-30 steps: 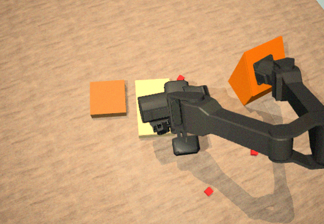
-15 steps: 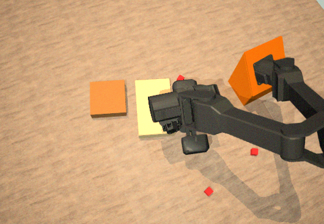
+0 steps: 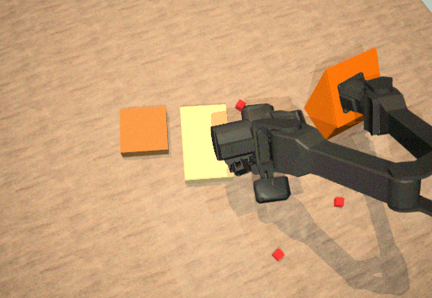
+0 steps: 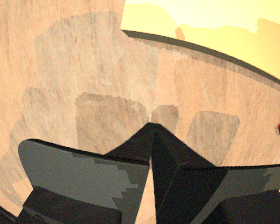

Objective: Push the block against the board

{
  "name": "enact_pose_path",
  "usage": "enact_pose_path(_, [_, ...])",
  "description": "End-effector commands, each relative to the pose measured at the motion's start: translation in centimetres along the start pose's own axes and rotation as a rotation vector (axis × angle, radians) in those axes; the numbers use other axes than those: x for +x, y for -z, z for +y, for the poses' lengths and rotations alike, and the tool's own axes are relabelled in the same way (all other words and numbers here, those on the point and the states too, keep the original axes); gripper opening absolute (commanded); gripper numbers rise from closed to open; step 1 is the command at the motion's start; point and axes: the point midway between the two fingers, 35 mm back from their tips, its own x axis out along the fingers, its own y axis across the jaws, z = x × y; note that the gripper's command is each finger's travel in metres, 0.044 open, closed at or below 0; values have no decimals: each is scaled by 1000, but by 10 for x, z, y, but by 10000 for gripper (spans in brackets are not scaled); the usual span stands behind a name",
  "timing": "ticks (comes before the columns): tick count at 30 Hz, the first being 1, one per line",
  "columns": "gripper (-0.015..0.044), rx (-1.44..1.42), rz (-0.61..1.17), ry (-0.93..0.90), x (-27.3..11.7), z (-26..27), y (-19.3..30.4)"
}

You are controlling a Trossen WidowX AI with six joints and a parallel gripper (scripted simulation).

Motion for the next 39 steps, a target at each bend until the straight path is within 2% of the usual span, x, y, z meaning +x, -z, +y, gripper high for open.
enact_pose_path(1, [0, -4, -7, 3, -19, 0, -4])
enact_pose_path(4, [0, -1, -6, 0, -52, 0, -3])
enact_pose_path(12, [0, -18, -7, -4, -49, 0, -4])
enact_pose_path(39, [0, -939, -10, 3, -56, 29, -68])
